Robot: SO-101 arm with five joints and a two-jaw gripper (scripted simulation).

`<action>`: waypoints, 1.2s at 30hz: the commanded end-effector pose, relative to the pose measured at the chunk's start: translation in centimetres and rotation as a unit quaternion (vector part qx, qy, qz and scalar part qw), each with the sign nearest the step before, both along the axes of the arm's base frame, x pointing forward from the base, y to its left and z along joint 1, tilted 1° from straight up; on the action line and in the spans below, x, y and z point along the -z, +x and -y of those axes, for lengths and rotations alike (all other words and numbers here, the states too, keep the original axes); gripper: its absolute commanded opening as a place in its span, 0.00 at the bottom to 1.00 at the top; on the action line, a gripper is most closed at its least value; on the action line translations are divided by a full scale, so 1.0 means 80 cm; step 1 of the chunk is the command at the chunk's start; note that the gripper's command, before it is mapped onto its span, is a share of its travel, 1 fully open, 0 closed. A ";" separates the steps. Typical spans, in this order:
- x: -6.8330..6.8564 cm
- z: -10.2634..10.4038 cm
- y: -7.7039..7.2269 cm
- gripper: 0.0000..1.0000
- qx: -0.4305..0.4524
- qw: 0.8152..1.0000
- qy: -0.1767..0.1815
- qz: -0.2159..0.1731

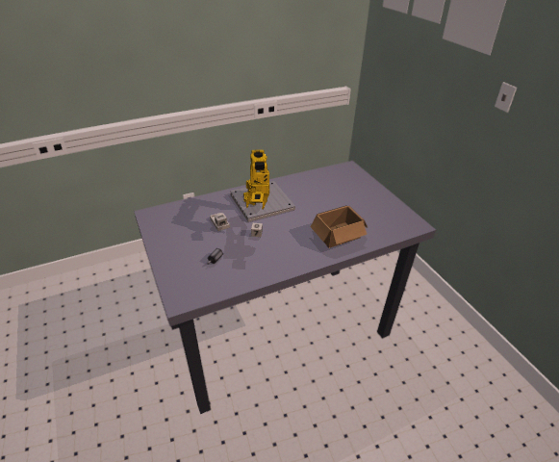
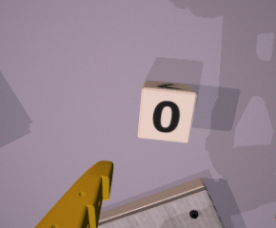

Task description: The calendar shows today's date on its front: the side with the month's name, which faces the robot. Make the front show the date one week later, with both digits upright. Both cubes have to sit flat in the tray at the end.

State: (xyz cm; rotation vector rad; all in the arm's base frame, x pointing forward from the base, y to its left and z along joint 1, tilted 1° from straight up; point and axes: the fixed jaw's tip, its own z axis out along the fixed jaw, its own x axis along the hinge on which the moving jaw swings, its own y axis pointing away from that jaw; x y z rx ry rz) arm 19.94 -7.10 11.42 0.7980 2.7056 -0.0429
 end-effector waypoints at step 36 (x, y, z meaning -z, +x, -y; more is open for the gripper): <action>-0.039 0.001 -0.007 0.35 -0.112 0.988 -0.084 0.069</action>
